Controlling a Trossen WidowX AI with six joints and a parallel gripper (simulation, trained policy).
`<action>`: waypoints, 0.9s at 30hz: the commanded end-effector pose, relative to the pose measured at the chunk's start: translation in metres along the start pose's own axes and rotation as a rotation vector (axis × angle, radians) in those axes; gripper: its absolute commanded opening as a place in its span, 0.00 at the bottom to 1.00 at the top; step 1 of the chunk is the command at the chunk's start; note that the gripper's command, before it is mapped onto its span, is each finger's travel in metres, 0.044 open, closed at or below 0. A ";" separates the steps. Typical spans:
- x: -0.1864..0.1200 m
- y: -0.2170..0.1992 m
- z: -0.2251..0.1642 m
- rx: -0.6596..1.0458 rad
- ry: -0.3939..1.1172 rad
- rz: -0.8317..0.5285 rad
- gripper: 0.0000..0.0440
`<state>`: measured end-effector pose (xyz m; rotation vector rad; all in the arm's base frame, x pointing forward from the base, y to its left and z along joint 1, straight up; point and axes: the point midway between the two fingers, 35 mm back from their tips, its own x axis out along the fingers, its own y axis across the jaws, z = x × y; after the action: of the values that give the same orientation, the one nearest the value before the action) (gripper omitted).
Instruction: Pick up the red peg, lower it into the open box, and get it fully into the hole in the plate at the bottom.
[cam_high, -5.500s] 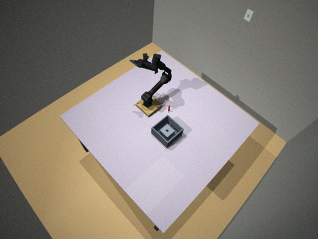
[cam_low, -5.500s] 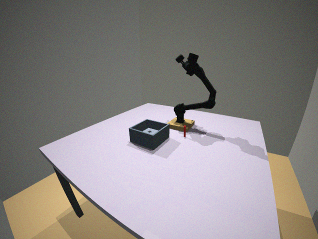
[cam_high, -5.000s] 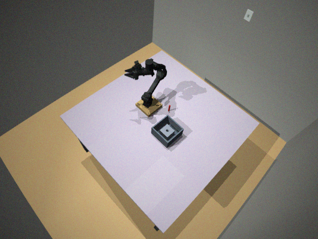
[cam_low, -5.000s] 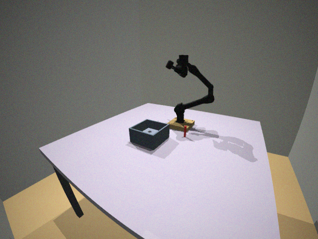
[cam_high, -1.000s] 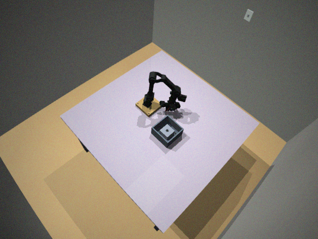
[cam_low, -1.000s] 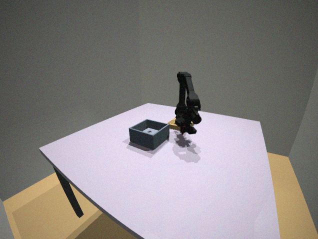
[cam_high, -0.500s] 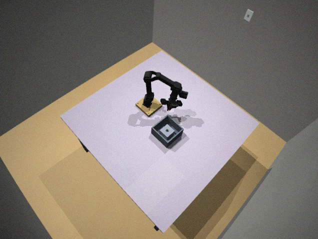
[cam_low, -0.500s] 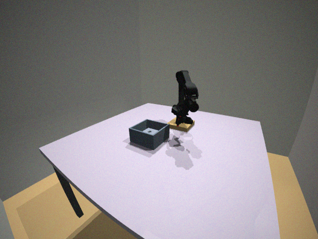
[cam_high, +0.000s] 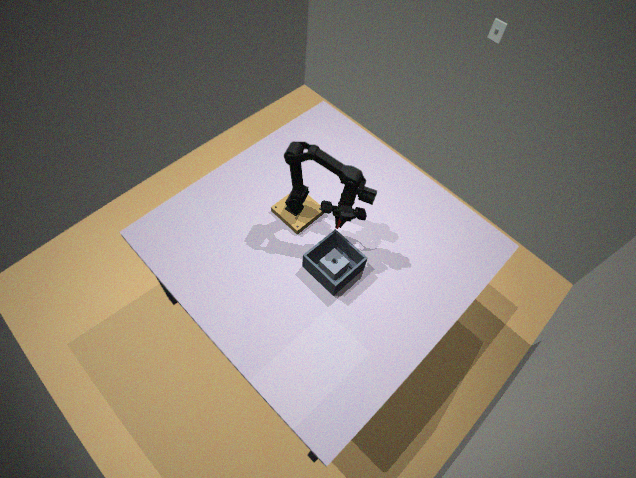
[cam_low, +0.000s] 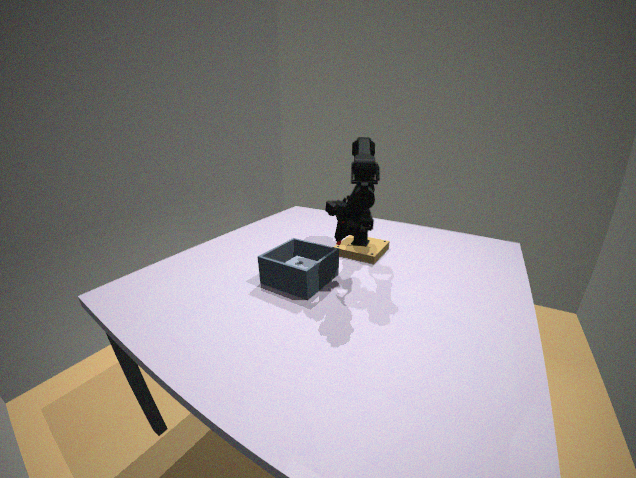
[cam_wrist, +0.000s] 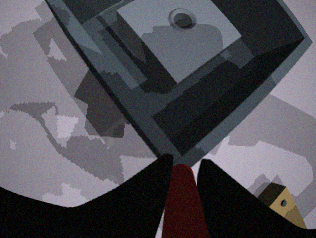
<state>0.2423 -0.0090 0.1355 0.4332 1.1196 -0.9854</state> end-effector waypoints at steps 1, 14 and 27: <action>0.002 0.000 0.017 0.037 -0.015 0.005 0.00; 0.032 -0.002 0.068 0.114 -0.016 0.011 0.00; 0.070 -0.001 0.102 0.073 0.018 0.048 0.00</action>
<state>0.2979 -0.1087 0.1175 0.5281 1.0829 -1.0085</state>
